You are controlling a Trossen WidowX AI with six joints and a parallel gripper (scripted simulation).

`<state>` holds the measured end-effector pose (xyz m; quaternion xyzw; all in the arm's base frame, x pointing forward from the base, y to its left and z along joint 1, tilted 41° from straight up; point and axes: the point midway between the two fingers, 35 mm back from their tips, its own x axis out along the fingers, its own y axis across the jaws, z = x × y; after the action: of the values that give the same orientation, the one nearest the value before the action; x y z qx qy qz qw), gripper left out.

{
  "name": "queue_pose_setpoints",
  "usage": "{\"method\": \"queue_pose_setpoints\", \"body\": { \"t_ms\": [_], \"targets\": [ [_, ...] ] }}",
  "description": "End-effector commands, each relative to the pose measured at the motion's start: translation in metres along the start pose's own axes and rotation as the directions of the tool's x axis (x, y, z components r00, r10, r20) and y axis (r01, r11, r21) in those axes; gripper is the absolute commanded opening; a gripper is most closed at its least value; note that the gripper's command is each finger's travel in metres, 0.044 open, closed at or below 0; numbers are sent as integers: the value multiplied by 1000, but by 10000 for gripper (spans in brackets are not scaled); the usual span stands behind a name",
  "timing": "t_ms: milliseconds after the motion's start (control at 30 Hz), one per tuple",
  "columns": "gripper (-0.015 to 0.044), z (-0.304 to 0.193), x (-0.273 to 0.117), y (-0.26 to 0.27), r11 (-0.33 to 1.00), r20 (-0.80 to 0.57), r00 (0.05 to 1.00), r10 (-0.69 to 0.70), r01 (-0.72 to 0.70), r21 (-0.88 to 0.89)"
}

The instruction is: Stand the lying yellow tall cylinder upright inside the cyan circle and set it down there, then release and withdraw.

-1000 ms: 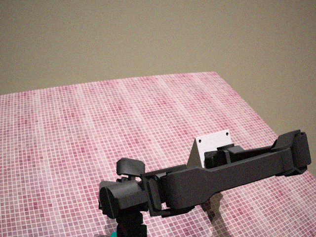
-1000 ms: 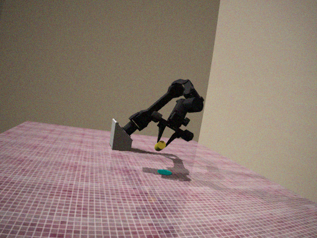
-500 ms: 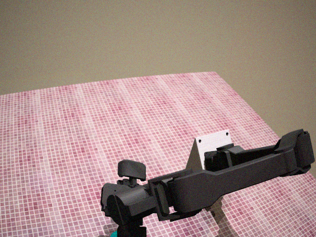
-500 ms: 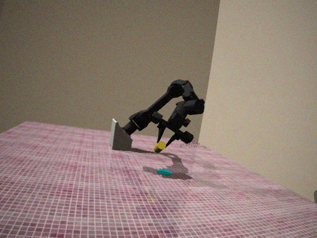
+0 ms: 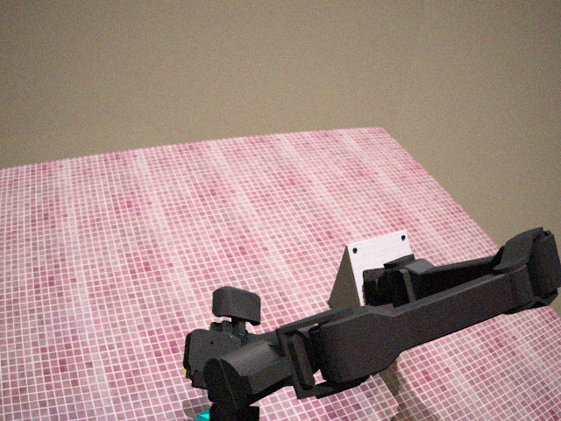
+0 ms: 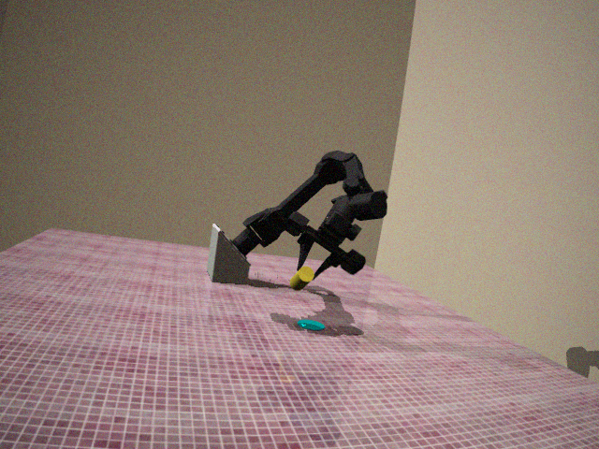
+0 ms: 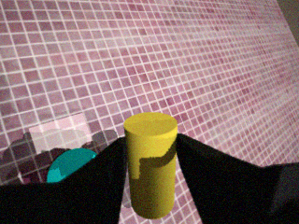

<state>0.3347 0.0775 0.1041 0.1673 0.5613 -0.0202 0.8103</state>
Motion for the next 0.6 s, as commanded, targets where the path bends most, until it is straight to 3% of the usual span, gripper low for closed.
{"method": "queue_pose_setpoints", "body": {
  "t_ms": [0, 567],
  "targets": [
    [105, 0, 0, -1, 1000, 24, 1000, -10, 10, 8],
    [105, 1, 0, 2, 999, 133, 991, -27, 24, 27]
  ]
}}
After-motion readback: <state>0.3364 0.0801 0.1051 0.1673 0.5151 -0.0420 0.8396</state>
